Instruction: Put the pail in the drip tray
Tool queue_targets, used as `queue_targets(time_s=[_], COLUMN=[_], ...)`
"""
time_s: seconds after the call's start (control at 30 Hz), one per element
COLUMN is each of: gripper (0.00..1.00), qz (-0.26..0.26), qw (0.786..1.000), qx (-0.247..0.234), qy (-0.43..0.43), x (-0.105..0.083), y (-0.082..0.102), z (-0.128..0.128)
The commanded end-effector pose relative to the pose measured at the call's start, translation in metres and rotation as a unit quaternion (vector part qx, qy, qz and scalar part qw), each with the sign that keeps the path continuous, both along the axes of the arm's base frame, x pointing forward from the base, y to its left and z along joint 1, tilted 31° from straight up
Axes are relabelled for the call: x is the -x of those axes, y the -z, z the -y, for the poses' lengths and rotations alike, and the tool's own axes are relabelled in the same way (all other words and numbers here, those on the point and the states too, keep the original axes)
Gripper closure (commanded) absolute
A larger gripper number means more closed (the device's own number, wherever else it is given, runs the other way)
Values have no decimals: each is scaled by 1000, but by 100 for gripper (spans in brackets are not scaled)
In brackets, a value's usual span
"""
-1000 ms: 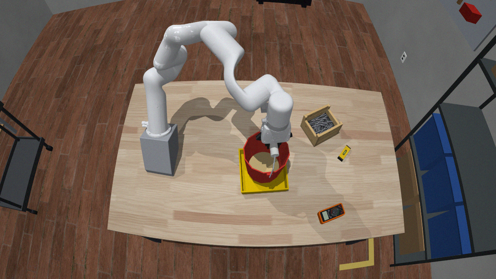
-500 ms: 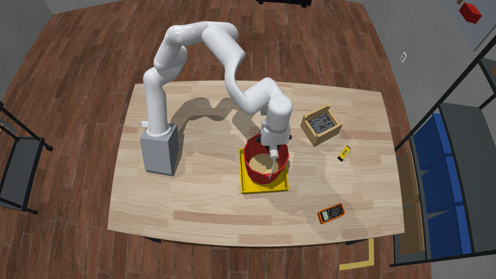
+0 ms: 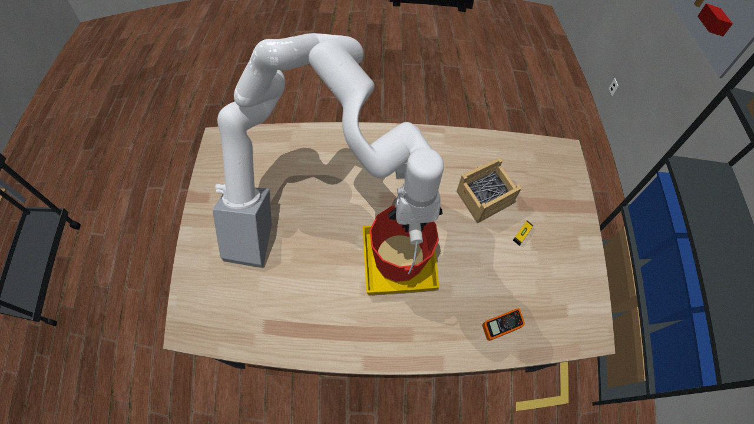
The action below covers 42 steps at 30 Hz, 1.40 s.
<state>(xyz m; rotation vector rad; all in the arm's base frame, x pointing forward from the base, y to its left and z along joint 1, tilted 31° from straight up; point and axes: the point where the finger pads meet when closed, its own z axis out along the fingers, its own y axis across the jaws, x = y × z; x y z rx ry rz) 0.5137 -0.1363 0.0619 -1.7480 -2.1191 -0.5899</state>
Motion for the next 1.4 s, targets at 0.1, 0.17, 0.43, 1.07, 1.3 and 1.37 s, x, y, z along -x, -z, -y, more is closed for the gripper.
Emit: queue_targets(time_s=[0.1,0.17,0.43,1.07,1.3,1.37], gripper=[100,100,100,100,100,100], qz=[3,3,3,3,3,3], qw=[1000,1000,1000,1000,1000,1000], qx=[2,2,2,2,2,2], qy=[1,1,1,1,1,1], x=[-2,-2,-2,-2,-2,-2], y=[3,4,8,12,12,12], z=[-1,-2,-4,-7,-7,-7])
